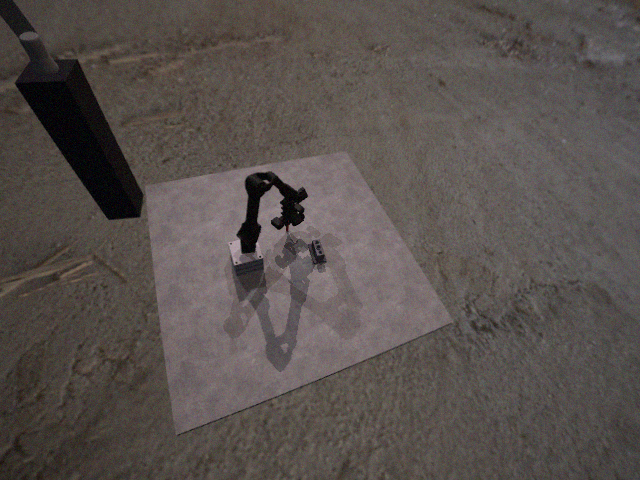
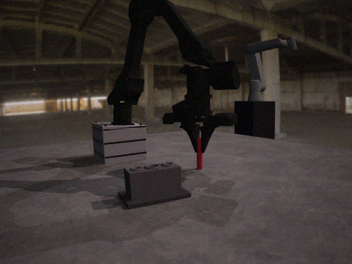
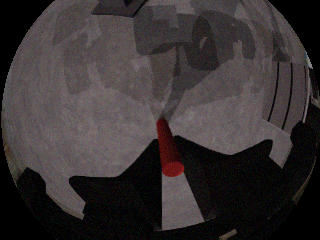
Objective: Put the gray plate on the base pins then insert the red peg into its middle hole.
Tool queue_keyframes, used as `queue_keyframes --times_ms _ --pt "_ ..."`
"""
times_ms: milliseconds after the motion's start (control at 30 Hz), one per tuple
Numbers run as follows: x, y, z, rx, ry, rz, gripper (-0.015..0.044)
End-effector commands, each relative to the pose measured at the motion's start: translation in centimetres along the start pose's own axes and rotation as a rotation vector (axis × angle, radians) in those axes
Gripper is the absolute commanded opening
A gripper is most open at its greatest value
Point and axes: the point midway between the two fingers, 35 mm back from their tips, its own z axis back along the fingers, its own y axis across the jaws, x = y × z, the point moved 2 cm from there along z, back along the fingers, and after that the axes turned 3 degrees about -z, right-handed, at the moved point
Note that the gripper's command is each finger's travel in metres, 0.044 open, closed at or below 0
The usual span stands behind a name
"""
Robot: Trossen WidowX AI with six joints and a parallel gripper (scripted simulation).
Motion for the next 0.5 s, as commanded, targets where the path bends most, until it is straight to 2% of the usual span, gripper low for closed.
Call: queue_keyframes --times_ms 0,200,467 --pt "0.1 0.0 -0.1 -0.004 -0.005 -0.003 0.0006" --pt "0.1 0.1 0.3 -0.004 -0.005 -0.003 0.0" --pt "0.0 0.4 2.6 -0.003 -0.005 -0.003 0.0"
